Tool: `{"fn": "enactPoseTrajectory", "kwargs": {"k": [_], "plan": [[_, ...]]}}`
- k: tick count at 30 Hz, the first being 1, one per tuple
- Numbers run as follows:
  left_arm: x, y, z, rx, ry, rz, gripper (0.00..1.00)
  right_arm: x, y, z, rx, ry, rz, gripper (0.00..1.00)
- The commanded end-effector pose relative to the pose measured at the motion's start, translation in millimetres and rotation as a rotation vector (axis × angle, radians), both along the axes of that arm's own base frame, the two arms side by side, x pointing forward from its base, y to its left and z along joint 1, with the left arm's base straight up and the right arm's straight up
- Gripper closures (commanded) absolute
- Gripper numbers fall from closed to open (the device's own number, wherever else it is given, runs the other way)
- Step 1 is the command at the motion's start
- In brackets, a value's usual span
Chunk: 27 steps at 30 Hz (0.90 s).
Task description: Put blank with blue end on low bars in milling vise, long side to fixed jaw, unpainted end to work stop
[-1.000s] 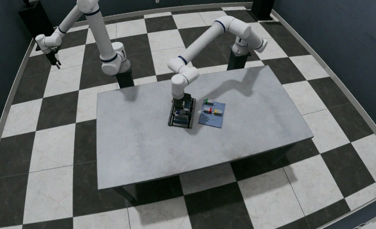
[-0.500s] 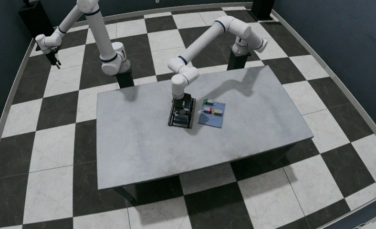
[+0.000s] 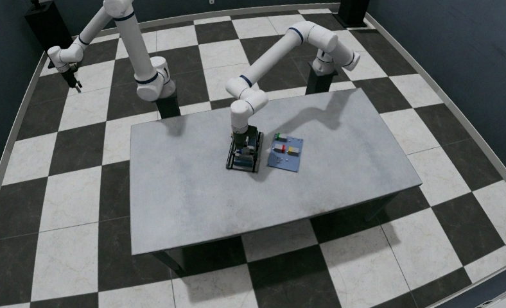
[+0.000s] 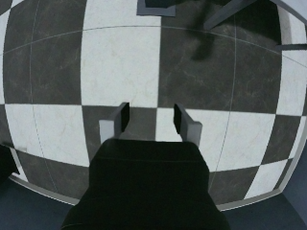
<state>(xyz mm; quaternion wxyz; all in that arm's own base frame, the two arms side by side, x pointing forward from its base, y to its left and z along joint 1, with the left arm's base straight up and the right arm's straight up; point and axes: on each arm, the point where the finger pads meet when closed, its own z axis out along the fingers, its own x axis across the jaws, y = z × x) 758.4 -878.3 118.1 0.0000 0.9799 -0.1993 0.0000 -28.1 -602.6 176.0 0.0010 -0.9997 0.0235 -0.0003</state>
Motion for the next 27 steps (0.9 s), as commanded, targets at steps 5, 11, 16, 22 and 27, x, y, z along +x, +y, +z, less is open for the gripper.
{"fn": "enactPoseTrajectory", "kwargs": {"k": [5,11,16,22,27], "plan": [[0.5,-0.4,1.9,-0.002,-0.001,0.0,1.0,-0.2,-0.7,0.9,-0.002,0.001,0.0,0.0],[0.4,-0.4,1.9,-0.002,-0.001,0.0,0.0,-0.2,-0.7,0.9,-0.002,0.001,0.0,0.0],[0.4,-0.4,1.9,-0.002,-0.001,0.0,0.0,-0.2,-0.7,0.9,-0.002,0.001,0.0,0.0],[0.4,-0.4,1.9,-0.002,-0.001,0.0,0.0,-0.2,-0.7,0.9,-0.002,0.001,0.0,0.0],[0.5,-0.4,2.0,-0.002,-0.001,0.0,0.0,-0.2,-0.7,0.9,-0.002,0.001,0.0,0.0]]}}
